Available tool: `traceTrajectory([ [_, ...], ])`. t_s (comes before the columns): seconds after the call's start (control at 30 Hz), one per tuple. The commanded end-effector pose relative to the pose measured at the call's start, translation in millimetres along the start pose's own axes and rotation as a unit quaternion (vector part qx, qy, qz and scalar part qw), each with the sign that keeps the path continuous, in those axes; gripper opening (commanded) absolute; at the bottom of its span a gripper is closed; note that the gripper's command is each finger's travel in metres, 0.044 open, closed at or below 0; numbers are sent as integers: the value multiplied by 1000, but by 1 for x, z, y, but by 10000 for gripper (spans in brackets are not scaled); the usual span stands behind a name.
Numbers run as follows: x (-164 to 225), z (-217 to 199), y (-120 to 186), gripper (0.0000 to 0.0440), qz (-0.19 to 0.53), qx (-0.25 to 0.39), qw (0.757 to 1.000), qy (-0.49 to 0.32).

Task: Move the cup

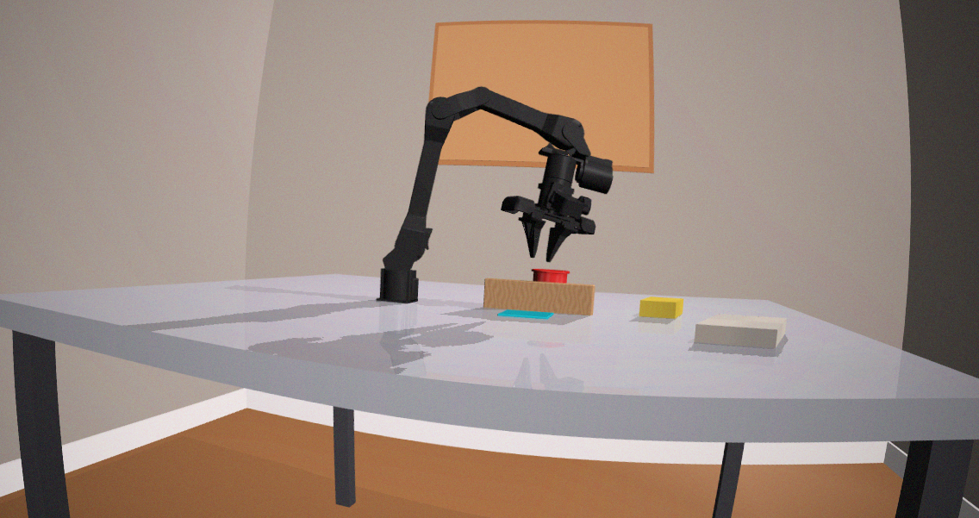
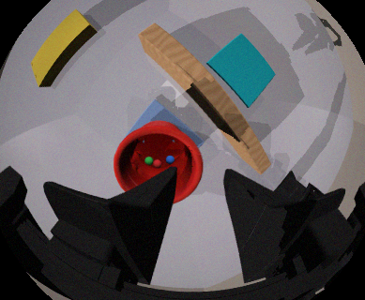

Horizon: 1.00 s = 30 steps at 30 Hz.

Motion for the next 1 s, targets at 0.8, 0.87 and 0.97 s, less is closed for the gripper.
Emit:
traceTrajectory([
  [0.8, 5, 6, -71, 10, 2, 25, 998, 61],
  [0.87, 5, 5, -69, 9, 2, 22, 998, 59],
  [0.97, 5, 4, -64, 8, 1, 19, 998, 54],
])
Point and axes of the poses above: the point midway between the two fingers, 35 mm back from their tips, its own y axis back along the fingers, its own z axis across the jaws, x = y × z, the point moved 5 cm from there along y, back along the fingers, and after that the axes turned 11 degrees about y, right-handed, at the moved point
